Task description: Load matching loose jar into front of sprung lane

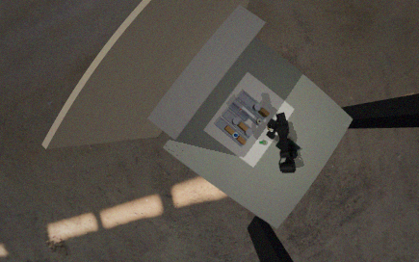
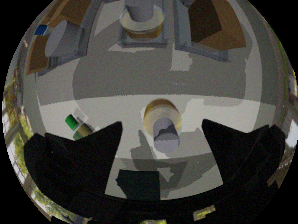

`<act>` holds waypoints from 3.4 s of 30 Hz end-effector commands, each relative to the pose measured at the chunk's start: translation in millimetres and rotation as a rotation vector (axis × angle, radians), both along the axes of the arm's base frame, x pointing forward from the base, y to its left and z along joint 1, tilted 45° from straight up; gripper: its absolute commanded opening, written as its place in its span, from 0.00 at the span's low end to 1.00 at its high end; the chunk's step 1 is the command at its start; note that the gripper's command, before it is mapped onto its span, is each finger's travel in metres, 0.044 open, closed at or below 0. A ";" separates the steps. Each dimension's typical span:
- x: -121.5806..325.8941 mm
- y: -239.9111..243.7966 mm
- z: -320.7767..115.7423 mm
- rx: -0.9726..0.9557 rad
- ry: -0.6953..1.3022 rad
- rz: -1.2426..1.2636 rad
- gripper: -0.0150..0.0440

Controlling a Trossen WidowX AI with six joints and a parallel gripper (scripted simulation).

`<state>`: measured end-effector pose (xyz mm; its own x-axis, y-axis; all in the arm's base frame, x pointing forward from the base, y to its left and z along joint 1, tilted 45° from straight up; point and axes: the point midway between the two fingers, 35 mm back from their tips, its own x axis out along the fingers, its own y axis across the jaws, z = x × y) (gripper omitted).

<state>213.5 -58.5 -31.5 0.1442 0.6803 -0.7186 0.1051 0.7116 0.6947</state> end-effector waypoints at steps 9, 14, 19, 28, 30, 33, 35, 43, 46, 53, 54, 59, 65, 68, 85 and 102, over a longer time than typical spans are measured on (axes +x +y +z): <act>0.5 9.8 -9.3 0.008 0.005 -0.005 0.87; 0.5 9.8 -9.3 0.008 0.005 -0.005 0.64; 0.5 9.8 -9.3 0.008 0.005 -0.005 0.52; 2.3 -9.9 4.7 0.003 0.007 -0.006 0.25; 2.3 -18.5 11.6 0.002 0.007 -0.006 0.25; 1.4 -31.2 22.5 0.000 0.008 -0.007 0.25; 0.3 -39.5 30.2 0.000 0.008 -0.006 0.25; -8.0 -67.8 61.0 0.004 0.007 -0.005 0.25; -8.2 -68.4 61.7 0.004 0.007 -0.005 0.25; 16.5 -56.3 55.6 0.001 0.021 -0.021 0.25; 21.0 -53.7 54.6 0.001 0.024 -0.024 0.25; 43.0 -39.0 50.0 0.006 0.034 -0.037 0.25; 61.6 -23.6 46.5 0.015 0.043 -0.046 0.25; 62.0 -22.3 45.0 0.015 0.042 -0.046 0.25; 66.9 -7.0 29.1 0.016 0.042 -0.046 0.25; 72.9 -8.4 28.8 0.016 0.042 -0.046 0.25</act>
<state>283.9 -66.0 -3.3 0.1419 0.6844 -0.7151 0.1642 0.6962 0.6989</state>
